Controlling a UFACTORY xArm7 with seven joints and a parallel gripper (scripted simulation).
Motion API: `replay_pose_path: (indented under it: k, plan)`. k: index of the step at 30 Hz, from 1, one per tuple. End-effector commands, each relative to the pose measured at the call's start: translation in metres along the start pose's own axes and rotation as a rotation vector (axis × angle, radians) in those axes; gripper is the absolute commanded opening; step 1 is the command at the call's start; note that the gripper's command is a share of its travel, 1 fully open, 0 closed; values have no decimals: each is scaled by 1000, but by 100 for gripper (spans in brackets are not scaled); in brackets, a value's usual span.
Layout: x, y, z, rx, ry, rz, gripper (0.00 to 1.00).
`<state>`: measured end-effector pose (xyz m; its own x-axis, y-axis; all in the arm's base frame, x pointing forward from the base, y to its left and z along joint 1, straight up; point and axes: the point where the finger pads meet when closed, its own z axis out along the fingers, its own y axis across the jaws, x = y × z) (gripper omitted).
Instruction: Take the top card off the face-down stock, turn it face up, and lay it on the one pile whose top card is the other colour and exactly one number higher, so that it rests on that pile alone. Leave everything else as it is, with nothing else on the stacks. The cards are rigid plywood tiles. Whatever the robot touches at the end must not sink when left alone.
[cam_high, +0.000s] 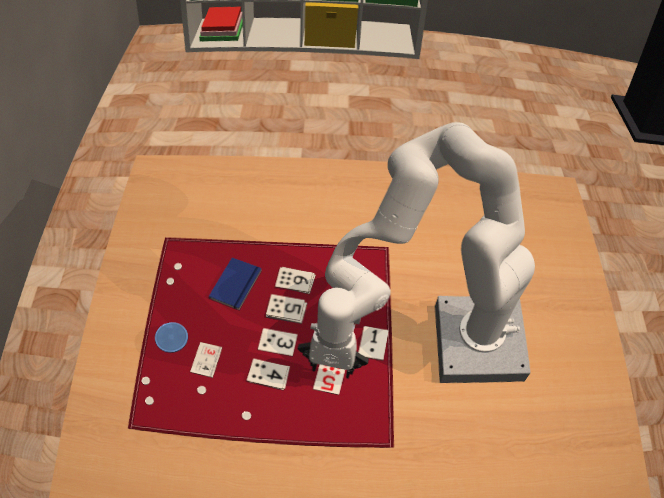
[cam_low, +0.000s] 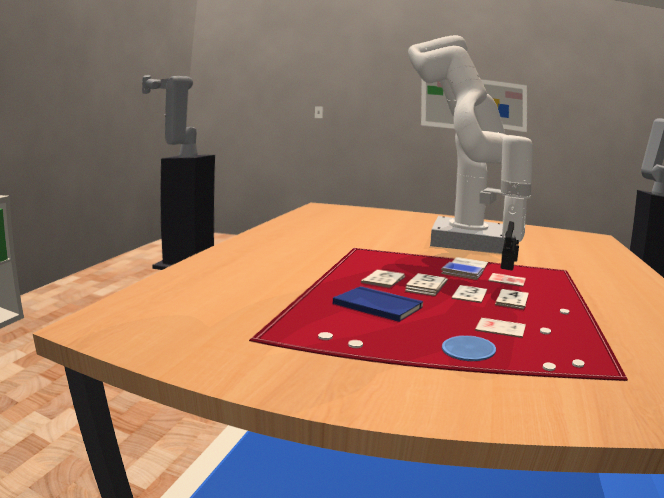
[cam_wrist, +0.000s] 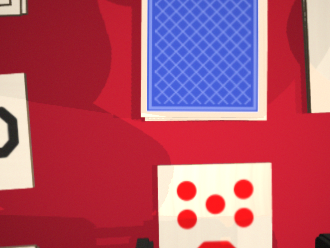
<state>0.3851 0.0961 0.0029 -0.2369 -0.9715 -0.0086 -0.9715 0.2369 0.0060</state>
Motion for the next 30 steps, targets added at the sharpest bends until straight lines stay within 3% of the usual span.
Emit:
replay_pose_path:
  k: [1,30]
  plan:
    - [-1,-2,10,6,1,1,87]
    - [-1,-3,21,6,1,1,87]
